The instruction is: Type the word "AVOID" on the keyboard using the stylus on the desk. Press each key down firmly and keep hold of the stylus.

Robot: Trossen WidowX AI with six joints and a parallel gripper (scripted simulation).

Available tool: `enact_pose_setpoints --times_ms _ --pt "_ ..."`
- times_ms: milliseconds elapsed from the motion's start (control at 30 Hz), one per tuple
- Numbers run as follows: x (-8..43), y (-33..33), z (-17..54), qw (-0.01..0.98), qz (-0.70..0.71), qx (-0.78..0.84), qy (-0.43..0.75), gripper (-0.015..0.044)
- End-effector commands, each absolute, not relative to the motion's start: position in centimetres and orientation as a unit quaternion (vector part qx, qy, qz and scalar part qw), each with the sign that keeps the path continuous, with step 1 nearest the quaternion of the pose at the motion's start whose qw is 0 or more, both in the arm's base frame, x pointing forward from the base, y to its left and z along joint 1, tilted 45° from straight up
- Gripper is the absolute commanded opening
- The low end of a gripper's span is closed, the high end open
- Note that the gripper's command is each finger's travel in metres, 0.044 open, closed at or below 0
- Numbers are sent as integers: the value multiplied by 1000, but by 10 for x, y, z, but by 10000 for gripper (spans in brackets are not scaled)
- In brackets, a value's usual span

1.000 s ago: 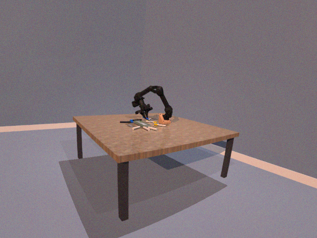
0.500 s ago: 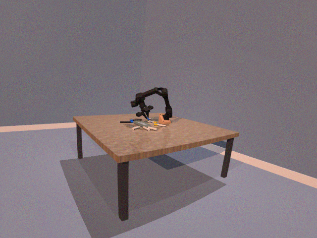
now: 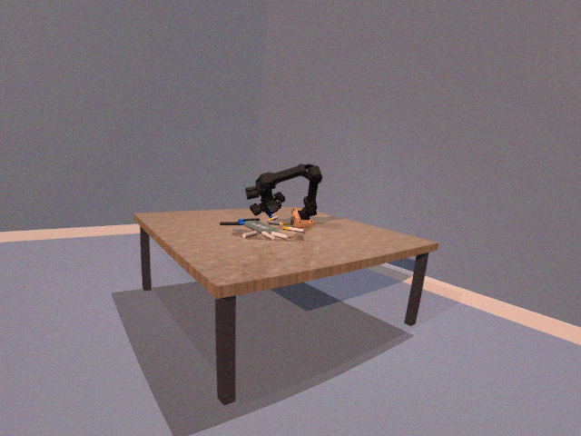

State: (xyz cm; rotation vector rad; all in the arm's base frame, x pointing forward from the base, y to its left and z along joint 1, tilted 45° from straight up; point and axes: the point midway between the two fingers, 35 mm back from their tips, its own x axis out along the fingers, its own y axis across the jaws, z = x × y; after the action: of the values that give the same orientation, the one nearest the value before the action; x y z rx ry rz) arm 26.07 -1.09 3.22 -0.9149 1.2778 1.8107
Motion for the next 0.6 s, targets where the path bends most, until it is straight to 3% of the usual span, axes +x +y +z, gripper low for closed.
enact_pose_setpoints --times_ms 0,567 --pt "272 -5 50 361 654 -407 525 0" --pt "295 29 118 409 454 -549 570 0"
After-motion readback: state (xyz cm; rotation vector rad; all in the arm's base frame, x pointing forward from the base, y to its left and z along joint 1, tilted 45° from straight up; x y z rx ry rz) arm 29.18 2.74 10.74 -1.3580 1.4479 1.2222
